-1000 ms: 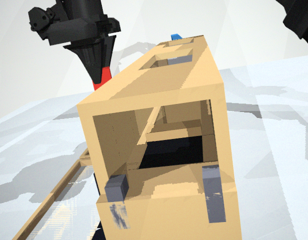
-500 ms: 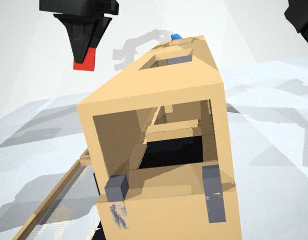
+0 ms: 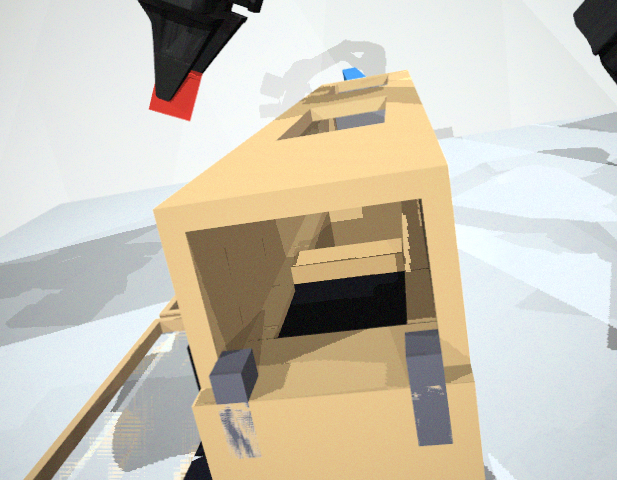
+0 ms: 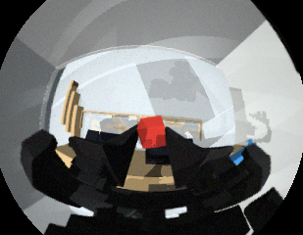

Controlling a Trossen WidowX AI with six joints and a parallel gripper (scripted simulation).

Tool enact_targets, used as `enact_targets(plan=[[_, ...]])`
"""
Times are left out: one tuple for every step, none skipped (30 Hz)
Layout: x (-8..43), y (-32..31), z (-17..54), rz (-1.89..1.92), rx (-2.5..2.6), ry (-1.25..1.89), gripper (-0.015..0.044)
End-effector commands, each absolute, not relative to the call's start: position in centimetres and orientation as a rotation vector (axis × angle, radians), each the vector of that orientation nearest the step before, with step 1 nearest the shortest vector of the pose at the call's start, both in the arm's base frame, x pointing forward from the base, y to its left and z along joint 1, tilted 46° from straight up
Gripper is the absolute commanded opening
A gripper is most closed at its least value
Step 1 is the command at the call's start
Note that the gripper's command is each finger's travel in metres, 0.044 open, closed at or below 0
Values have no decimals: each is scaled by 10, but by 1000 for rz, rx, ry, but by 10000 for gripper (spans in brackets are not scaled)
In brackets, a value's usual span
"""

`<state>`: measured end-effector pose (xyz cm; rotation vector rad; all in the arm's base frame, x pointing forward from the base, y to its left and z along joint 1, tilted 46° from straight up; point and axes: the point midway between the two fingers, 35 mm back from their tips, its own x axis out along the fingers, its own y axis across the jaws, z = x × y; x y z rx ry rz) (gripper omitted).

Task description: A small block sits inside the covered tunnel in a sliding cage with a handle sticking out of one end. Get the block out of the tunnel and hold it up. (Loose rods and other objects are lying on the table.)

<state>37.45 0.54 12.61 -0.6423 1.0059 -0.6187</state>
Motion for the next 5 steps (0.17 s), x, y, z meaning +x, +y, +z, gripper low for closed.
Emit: enact_targets(plan=[[374,5,129,-626,-638,994,0],[374,5,129,-626,-638,994,0],[374,5,129,-626,-638,994,0],[374,5,129,-626,-638,994,0],[374,5,129,-626,-638,994,0]])
